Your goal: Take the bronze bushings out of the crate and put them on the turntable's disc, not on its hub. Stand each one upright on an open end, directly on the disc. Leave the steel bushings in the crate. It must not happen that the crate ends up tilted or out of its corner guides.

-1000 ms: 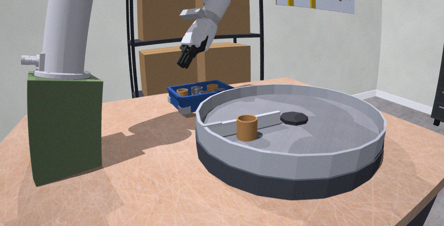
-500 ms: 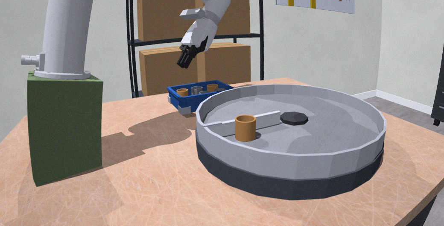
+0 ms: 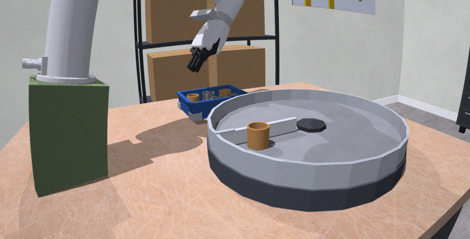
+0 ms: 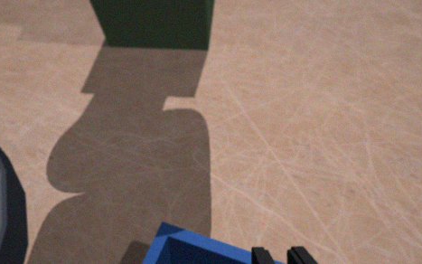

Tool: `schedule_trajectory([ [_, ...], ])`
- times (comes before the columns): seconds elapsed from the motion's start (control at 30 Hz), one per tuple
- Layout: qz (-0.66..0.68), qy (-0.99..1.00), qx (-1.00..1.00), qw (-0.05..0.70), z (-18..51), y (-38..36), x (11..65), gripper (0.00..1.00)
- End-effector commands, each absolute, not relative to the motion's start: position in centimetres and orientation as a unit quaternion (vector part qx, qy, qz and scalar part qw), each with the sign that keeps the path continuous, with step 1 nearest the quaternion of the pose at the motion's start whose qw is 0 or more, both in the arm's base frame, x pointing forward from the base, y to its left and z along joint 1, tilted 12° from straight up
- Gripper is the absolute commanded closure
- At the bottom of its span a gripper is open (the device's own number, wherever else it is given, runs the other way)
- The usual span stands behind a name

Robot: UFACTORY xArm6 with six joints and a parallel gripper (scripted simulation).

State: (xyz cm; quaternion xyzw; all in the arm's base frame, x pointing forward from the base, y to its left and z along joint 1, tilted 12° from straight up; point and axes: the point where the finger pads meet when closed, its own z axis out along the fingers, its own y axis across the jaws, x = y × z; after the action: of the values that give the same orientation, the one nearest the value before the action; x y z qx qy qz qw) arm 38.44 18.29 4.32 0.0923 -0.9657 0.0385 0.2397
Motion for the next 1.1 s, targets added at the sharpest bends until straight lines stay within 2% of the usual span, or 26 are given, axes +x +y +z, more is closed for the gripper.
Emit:
schedule_trajectory([
  [0.0, 0.038, -0.966, 0.093, 0.238, 4.5, 18.4, 38.6, 0.88],
  [0.7, 0.038, -0.966, 0.093, 0.238, -1.3, 18.5, 39.8, 0.88],
  [1.07, 0.038, -0.966, 0.093, 0.238, -1.7, 18.5, 39.9, 0.88],
])
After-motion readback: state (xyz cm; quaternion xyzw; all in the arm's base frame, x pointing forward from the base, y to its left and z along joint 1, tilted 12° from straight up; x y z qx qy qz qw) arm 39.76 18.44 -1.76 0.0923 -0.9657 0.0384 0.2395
